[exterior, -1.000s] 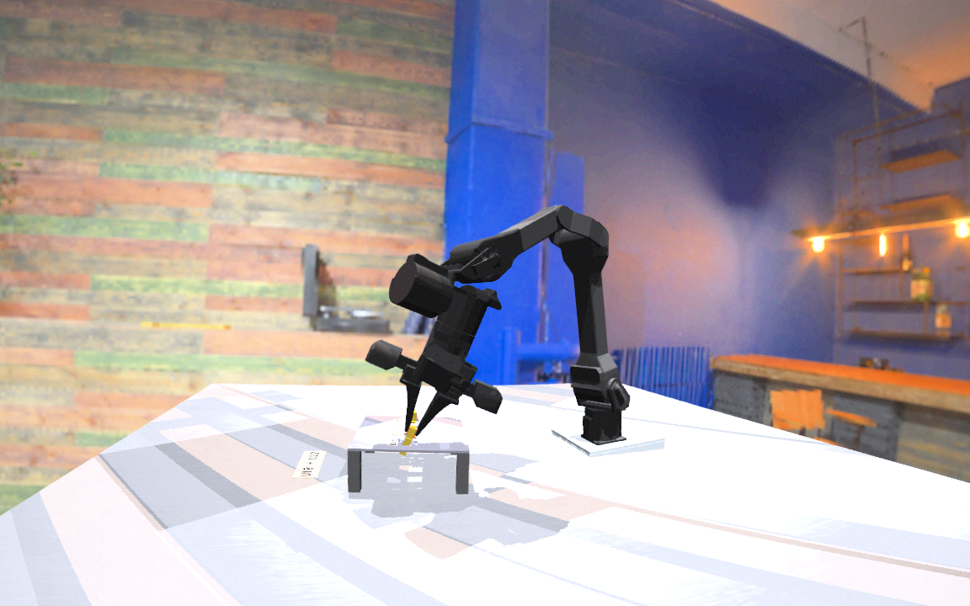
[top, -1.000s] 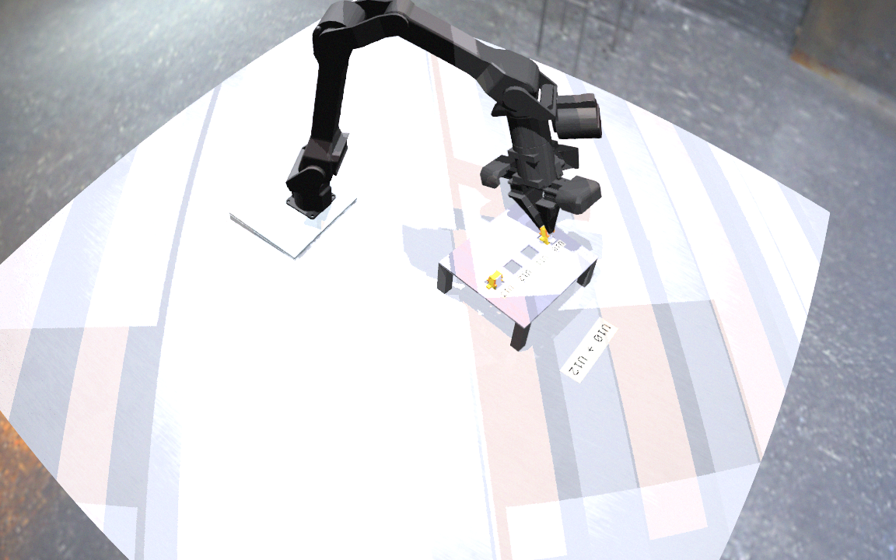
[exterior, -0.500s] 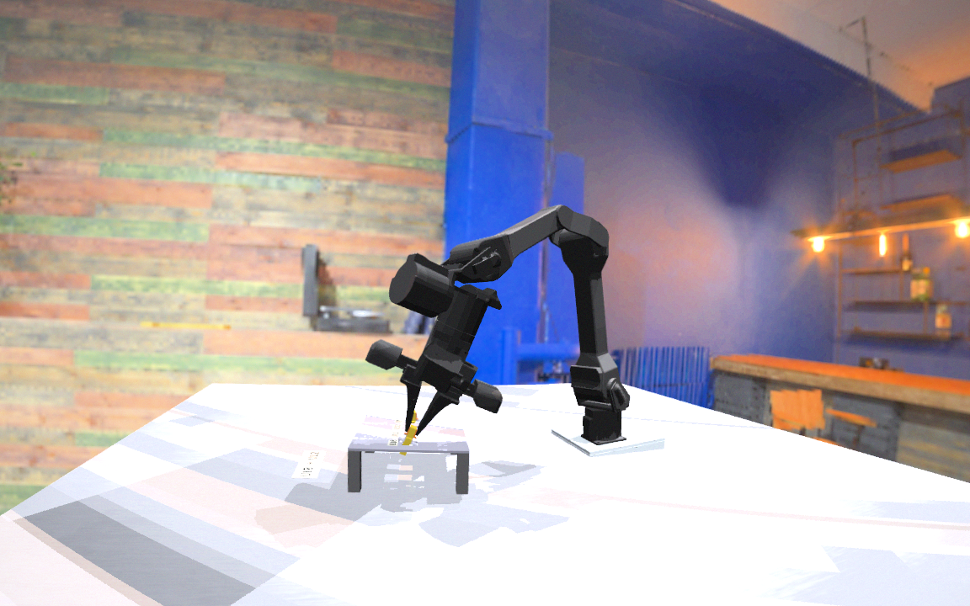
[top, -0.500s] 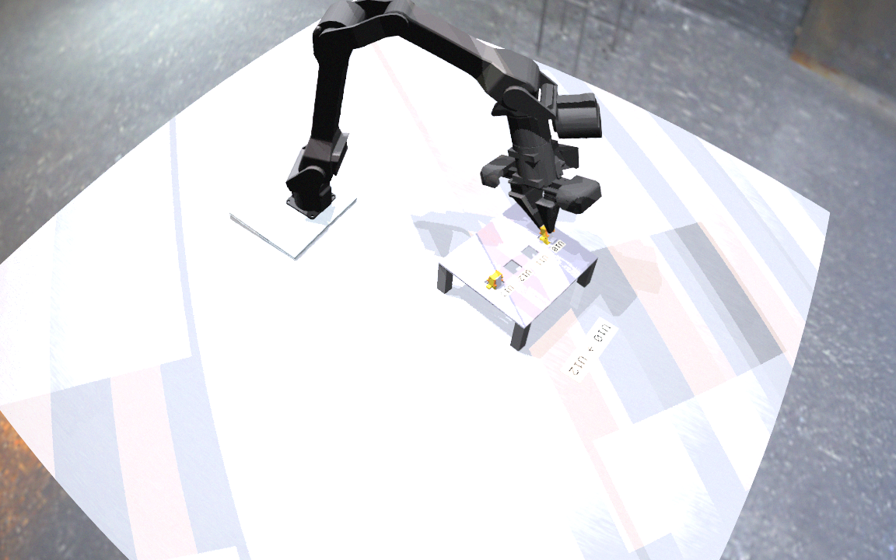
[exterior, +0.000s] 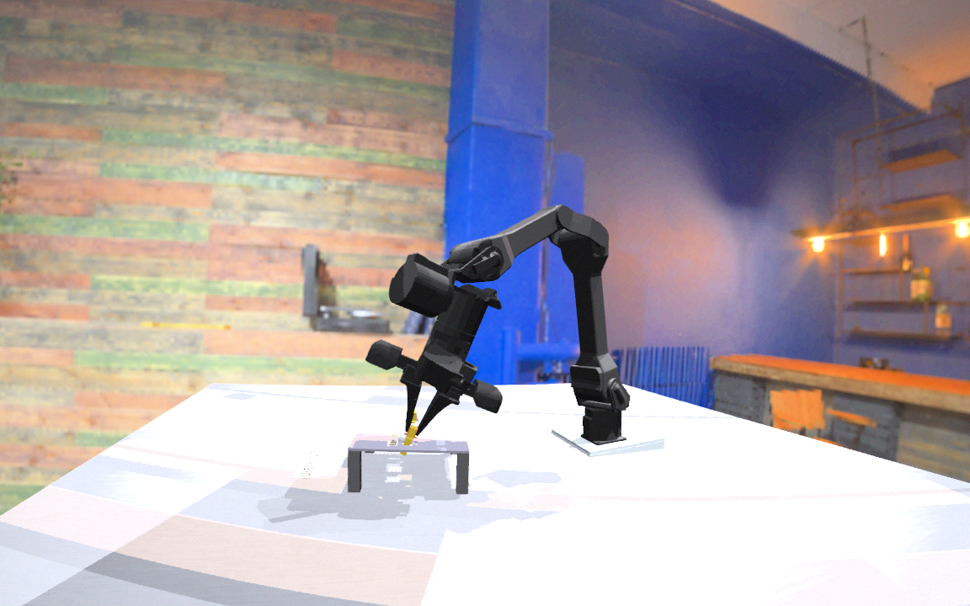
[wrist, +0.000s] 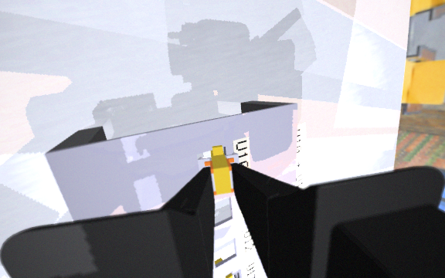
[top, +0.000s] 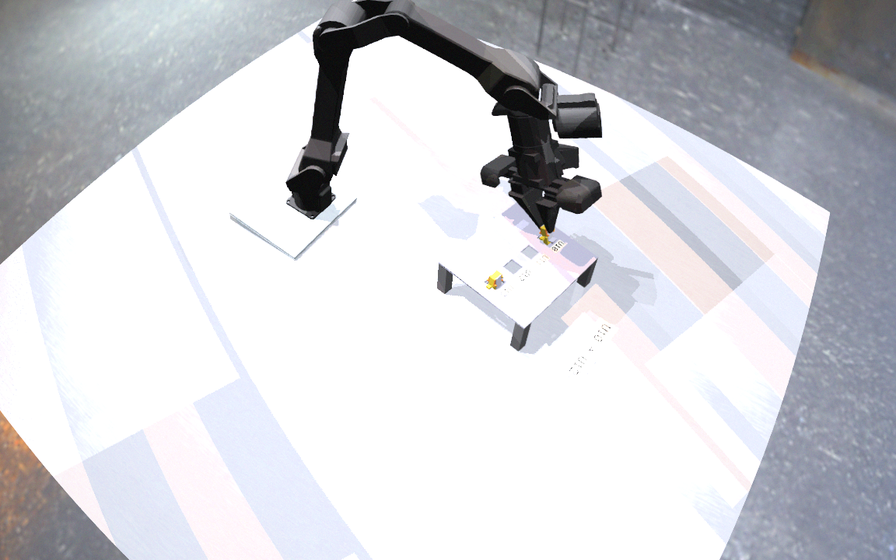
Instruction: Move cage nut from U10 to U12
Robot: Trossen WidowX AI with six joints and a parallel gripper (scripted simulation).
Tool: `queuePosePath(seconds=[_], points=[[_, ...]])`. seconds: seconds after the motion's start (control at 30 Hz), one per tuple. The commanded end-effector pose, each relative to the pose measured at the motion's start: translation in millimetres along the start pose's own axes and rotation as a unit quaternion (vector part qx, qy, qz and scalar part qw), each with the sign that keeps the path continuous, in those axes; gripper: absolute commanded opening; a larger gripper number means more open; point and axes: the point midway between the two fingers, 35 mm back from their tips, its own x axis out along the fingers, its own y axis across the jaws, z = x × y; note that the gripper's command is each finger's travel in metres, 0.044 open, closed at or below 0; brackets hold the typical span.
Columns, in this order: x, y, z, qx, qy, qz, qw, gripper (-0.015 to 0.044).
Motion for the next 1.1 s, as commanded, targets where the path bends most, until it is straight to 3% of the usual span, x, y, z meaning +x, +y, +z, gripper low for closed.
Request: queuePosePath(seconds=[0.0,1.07], points=[[-0.5,-1.3,0.5,-0.001,-0.001,0.000,1.000,0.0033],[-1.8,-2.9,0.8,-0.001,0.000,0.011,1.000,0.0033]])
